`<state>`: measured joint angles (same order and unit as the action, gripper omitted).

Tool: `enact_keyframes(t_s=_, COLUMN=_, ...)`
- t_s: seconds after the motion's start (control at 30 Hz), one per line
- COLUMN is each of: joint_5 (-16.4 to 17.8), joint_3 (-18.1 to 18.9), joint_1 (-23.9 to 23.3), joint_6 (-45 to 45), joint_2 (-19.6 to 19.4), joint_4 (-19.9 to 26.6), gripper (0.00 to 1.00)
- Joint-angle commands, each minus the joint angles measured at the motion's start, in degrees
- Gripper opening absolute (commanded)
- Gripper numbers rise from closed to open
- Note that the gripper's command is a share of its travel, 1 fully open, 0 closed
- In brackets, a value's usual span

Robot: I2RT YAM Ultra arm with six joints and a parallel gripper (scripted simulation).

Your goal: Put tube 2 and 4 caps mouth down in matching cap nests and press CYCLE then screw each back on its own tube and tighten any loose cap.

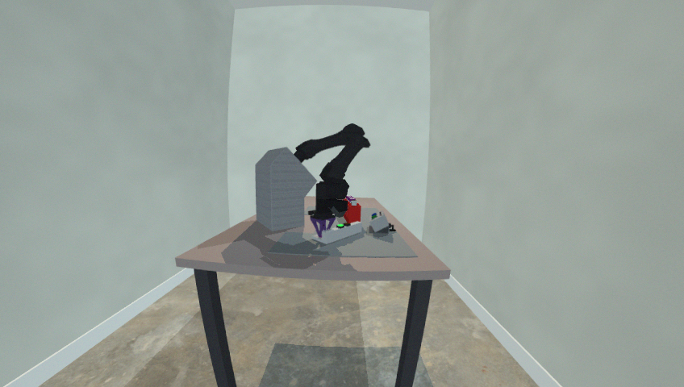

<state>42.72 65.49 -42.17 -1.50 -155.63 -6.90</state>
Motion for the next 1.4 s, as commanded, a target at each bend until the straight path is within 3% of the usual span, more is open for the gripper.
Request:
enact_keyframes(t_s=0.0, joint_5=0.1, joint_3=-0.8, joint_1=-1.5, joint_6=1.4, joint_2=1.8, joint_4=1.7, gripper=0.0)
enact_keyframes(t_s=0.4, joint_5=0.3, joint_3=-3.2, joint_1=-8.7, joint_6=11.3, joint_2=10.7, joint_4=14.9, gripper=0.0)
enact_keyframes(t_s=0.47, joint_5=0.3, joint_3=-3.2, joint_1=-8.7, joint_6=11.3, joint_2=10.7, joint_4=14.9, gripper=0.0)
enact_keyframes(t_s=0.93, joint_5=-0.4, joint_3=-2.1, joint_1=-17.0, joint_6=22.5, joint_2=19.5, joint_4=32.4, gripper=0.0)
enact_keyframes(t_s=1.1, joint_5=-0.4, joint_3=-2.1, joint_1=-17.0, joint_6=22.5, joint_2=19.5, joint_4=32.4, gripper=0.0)
enact_keyframes(t_s=1.27, joint_5=0.2, joint_3=-9.2, joint_1=-12.3, joint_6=39.4, joint_2=27.5, joint_4=29.1, gripper=0.0)
enact_keyframes(t_s=1.37, joint_5=0.3, joint_3=-11.6, joint_1=-10.2, joint_6=46.1, joint_2=30.7, joint_4=28.1, gripper=0.0)
